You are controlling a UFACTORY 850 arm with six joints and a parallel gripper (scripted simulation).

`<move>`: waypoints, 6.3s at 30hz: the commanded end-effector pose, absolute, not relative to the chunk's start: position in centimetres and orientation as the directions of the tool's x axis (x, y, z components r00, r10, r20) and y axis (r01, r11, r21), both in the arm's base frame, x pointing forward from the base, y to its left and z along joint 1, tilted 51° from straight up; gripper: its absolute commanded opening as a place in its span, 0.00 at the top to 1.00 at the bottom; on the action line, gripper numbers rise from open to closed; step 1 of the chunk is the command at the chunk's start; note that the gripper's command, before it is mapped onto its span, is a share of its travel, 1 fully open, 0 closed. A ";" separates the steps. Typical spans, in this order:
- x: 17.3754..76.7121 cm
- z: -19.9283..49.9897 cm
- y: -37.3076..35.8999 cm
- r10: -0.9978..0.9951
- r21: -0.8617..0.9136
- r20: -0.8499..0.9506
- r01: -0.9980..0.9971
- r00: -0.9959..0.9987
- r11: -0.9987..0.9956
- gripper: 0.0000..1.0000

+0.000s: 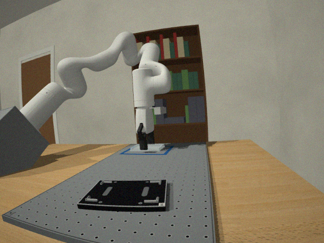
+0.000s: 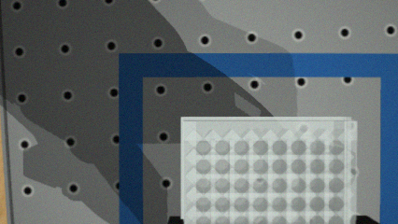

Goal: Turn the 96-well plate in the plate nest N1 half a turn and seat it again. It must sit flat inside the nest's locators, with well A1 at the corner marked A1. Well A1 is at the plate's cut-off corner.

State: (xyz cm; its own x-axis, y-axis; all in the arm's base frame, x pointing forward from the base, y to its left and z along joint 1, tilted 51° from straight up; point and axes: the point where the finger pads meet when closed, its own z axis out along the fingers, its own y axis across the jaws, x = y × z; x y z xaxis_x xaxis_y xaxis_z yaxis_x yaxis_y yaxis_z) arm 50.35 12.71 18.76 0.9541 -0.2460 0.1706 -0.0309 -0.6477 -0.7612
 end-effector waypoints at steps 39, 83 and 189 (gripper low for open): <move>49.6 20.3 10.9 -0.246 -0.761 0.171 -0.031 0.954 -0.648 1.00; 48.1 23.6 7.2 -0.246 -0.761 0.171 -0.031 0.954 -0.648 1.00; 53.5 3.3 -13.9 0.104 0.707 -0.328 -0.171 -0.939 0.686 1.00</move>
